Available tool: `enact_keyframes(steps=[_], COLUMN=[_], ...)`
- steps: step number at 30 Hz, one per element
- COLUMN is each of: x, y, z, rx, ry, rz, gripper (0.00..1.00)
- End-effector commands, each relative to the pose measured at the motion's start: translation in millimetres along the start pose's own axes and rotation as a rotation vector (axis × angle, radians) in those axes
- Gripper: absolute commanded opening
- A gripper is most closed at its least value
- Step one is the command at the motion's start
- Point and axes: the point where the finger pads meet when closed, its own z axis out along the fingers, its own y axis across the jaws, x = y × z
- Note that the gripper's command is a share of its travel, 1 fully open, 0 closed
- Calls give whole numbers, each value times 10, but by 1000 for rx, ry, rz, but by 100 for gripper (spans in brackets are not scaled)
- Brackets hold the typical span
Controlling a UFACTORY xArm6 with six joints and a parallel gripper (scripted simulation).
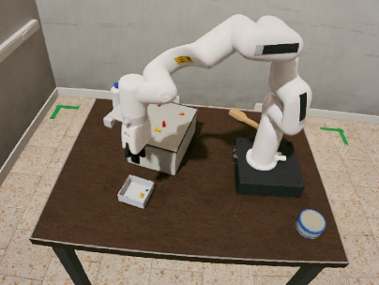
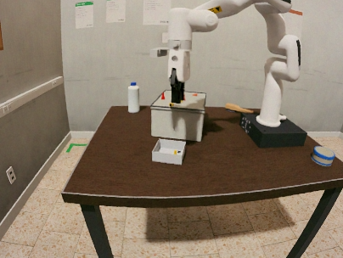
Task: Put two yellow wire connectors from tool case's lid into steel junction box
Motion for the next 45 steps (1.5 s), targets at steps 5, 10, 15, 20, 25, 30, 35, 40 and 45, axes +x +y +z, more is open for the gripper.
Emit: enact_keyframes(steps=[5,10,15,20,25,30,35,40,45], x=[74,183,290,381,457,525,591,625,679], y=[88,268,465,653,828,1004,1196,1312,1518], z=[-13,2,18,33,48,62,78,88,105], rx=[3,3,3,2,2,1,1,1,0], ry=[4,4,4,5,5,5,5,5,6], rz=[-88,-249,-422,-583,-733,-881,-1042,-1139,-1310], gripper=[30,30,30,30,30,30,30,30,30])
